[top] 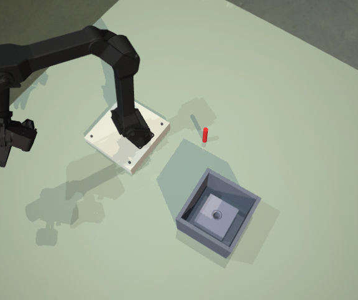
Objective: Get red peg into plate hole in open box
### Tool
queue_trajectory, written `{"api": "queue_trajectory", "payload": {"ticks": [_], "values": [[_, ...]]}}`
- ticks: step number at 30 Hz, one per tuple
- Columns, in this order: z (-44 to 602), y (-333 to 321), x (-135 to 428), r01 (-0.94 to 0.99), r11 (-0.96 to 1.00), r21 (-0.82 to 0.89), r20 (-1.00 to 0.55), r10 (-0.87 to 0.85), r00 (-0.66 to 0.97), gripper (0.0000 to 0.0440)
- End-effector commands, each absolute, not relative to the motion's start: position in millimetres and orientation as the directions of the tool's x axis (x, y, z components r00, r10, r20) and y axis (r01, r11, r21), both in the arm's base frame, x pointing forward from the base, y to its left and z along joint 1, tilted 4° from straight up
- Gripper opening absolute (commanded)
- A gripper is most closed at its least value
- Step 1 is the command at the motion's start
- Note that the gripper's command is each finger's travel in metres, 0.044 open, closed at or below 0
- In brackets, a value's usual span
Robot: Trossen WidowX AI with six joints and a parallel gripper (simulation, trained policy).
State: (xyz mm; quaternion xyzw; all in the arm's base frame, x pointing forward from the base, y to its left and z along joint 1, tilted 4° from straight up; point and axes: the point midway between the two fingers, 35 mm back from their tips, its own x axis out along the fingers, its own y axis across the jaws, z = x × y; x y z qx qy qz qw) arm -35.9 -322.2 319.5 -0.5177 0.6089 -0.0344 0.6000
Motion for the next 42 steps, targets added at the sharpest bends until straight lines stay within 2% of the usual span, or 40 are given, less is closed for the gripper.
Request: {"api": "queue_trajectory", "payload": {"ticks": [1,25,34,42], "values": [[328.4,-324.5,-10.6,-0.537,0.482,-0.692,-0.681,-0.682,0.267,0.0440],[374.8,-286.2,141.8,-0.118,0.562,-0.819,-0.544,-0.692,0.474,0.0440],[386.6,-250.9,188.2,0.064,0.641,-0.765,-0.494,-0.648,0.580,0.0440],[390.7,-213.7,221.0,0.196,0.742,-0.641,-0.468,-0.580,0.667,0.0440]]}}
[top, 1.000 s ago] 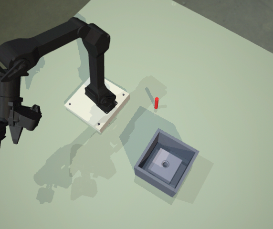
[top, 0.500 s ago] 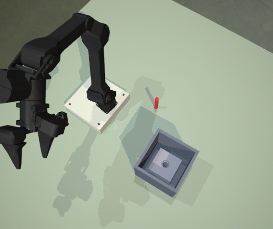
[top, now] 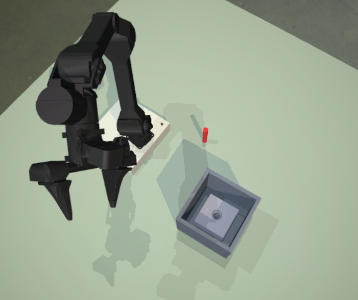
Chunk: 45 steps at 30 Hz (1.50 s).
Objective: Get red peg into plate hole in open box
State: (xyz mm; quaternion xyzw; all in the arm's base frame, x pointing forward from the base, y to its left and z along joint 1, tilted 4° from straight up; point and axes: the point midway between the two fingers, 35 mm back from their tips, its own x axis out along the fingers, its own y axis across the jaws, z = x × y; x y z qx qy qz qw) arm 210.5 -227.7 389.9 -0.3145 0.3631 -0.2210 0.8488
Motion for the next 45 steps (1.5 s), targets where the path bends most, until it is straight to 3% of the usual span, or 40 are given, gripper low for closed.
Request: {"api": "queue_trajectory", "payload": {"ticks": [1,22,45], "values": [[390.8,-208.7,224.5,0.209,0.756,-0.621,-0.466,-0.570,0.677,0.0440],[370.3,-101.5,267.7,0.307,0.949,-0.070,-0.504,-0.299,0.810,0.0440],[307.7,9.6,255.9,0.334,0.842,0.424,-0.686,0.058,0.725,0.0439]]}}
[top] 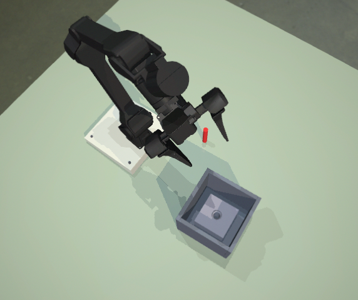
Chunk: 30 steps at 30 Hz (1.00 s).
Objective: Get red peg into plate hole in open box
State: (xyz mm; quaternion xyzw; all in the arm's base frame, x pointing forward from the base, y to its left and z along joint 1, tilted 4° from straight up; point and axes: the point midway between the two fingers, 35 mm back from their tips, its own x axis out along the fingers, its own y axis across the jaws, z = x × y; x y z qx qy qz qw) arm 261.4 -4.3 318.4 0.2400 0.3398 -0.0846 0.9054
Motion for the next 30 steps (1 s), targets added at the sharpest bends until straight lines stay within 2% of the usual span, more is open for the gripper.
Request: {"api": "queue_trajectory", "payload": {"ticks": [1,15,30], "values": [[304.4,13.9,254.1,0.340,0.833,0.436,-0.696,0.072,0.715,0.0439],[256.7,65.7,222.7,0.499,0.704,0.506,-0.826,0.228,0.516,0.0437],[209.8,102.4,184.6,0.731,0.572,0.372,-0.926,0.282,0.251,0.0440]]}}
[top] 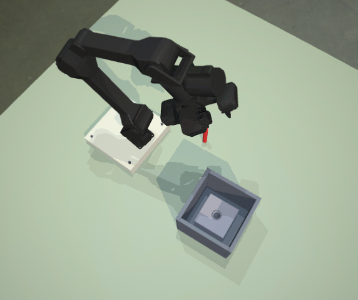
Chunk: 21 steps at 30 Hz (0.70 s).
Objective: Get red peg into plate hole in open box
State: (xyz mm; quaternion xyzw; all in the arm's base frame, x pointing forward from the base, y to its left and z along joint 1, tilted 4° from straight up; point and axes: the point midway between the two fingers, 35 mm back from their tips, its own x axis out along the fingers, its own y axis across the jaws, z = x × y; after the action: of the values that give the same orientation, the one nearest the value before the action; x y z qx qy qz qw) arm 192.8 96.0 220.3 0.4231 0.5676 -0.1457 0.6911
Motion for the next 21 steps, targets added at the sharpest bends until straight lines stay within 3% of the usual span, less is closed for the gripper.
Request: {"api": "queue_trajectory", "payload": {"ticks": [1,21], "values": [[207.0,104.3,182.3,0.745,0.563,0.358,-0.931,0.282,0.234,0.0440],[151.3,128.9,147.7,0.914,0.404,0.048,-0.981,0.190,-0.032,0.0440]]}}
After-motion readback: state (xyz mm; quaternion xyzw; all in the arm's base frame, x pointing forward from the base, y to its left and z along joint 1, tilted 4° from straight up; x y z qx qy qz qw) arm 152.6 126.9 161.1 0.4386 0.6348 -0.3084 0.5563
